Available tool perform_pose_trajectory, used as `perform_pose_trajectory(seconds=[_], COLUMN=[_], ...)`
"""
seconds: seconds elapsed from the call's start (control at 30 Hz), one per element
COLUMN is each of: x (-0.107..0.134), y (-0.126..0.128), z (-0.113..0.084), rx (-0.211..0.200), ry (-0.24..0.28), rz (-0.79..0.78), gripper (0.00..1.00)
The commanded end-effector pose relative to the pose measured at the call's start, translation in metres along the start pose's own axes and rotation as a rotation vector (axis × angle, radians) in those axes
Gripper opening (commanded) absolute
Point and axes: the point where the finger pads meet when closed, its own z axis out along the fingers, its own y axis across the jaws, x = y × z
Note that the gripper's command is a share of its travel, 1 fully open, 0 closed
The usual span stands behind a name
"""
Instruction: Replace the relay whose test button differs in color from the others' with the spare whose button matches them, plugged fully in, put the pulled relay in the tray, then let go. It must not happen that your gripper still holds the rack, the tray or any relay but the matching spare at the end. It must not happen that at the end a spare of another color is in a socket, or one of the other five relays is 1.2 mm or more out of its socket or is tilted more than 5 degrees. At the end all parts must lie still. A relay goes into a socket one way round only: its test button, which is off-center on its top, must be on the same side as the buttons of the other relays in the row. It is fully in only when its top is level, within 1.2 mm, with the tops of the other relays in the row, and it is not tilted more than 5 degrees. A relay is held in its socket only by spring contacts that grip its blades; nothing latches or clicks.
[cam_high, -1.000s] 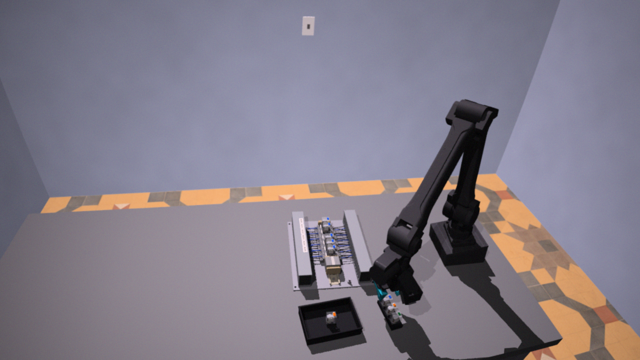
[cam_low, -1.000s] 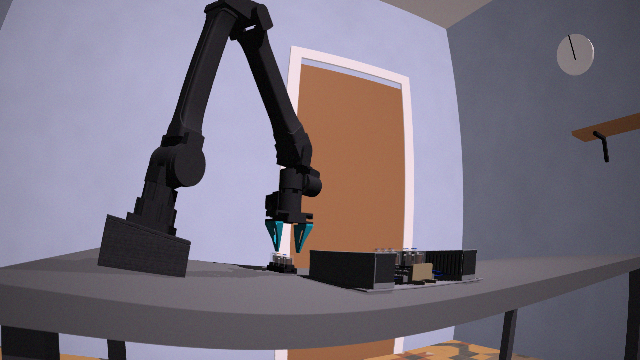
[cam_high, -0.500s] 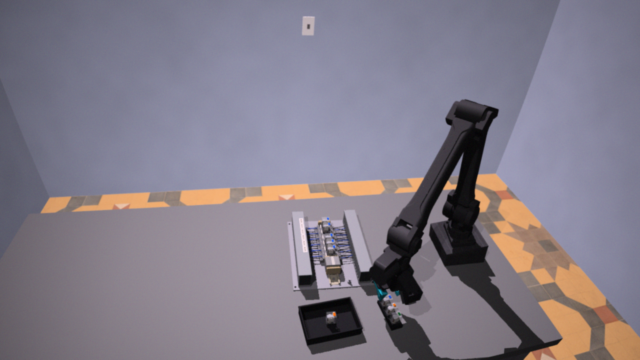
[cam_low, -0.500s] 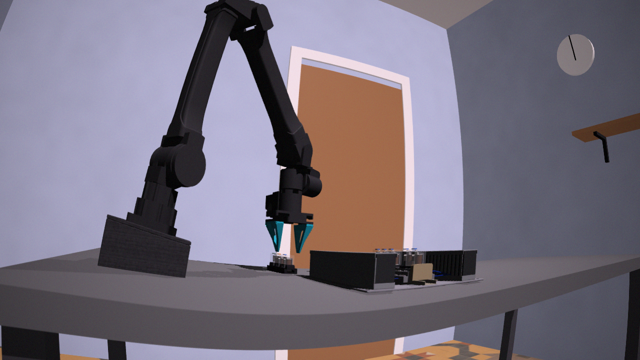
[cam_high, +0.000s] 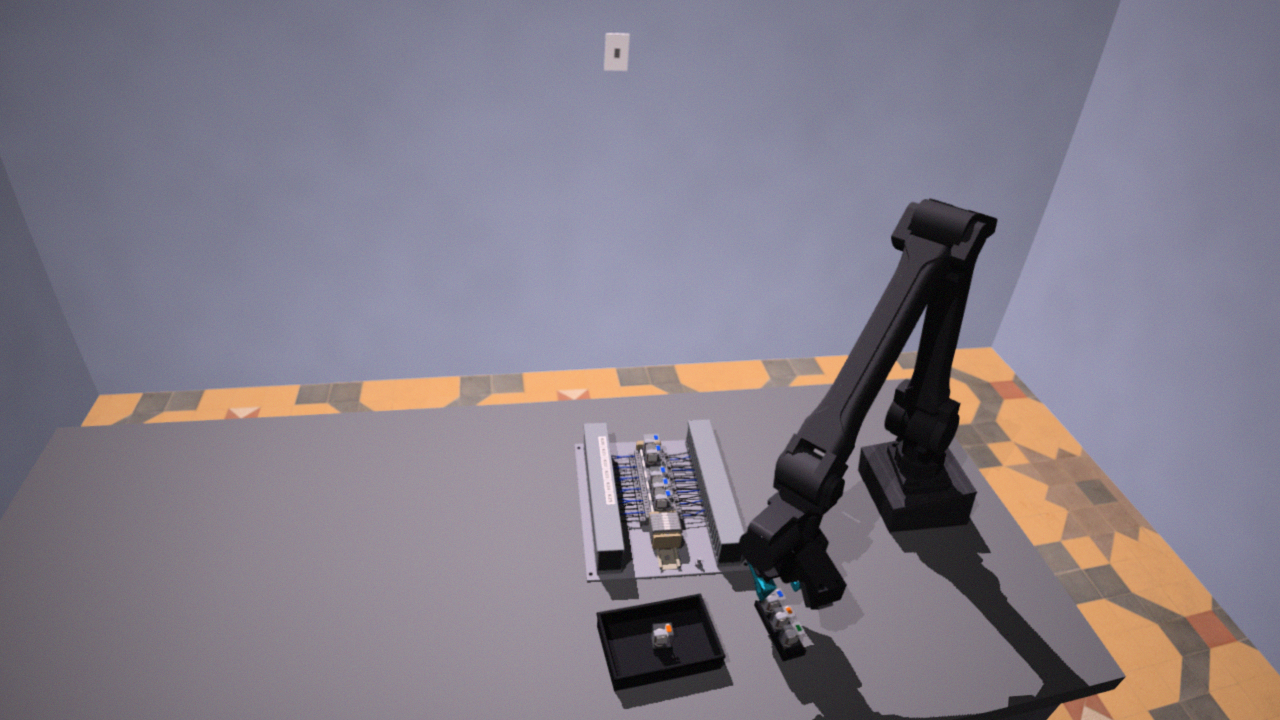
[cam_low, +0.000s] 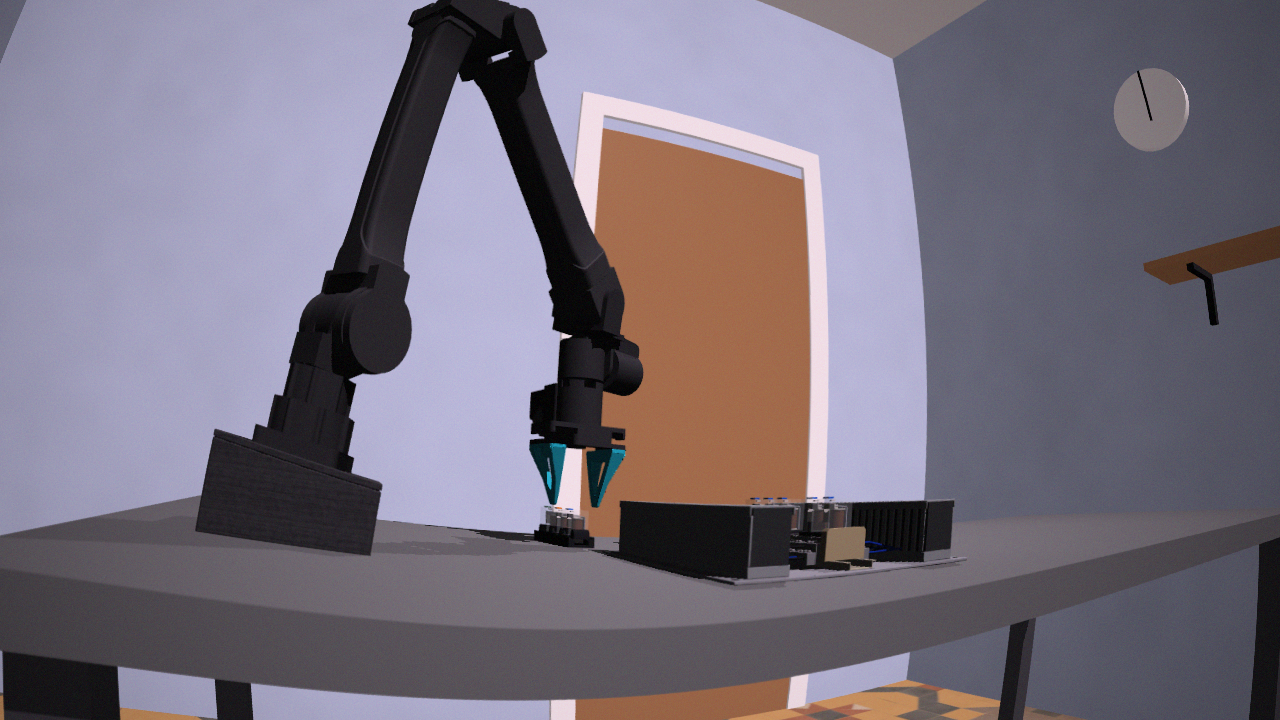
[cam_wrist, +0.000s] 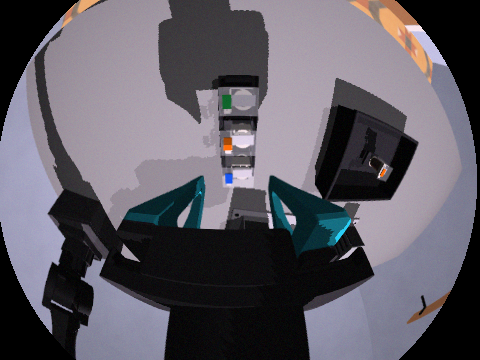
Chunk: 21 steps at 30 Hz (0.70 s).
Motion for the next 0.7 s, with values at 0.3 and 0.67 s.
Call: perform_pose_trajectory(seconds=[0.3, 0.67], x=[-0.0051, -0.0056], y=[-0.0231, -0.0242], z=[-0.0193, -0.0202], rx=[0.060, 0.063], ry=[-0.034, -0.035], rz=[0.010, 0.010], gripper=[0.59, 0.59])
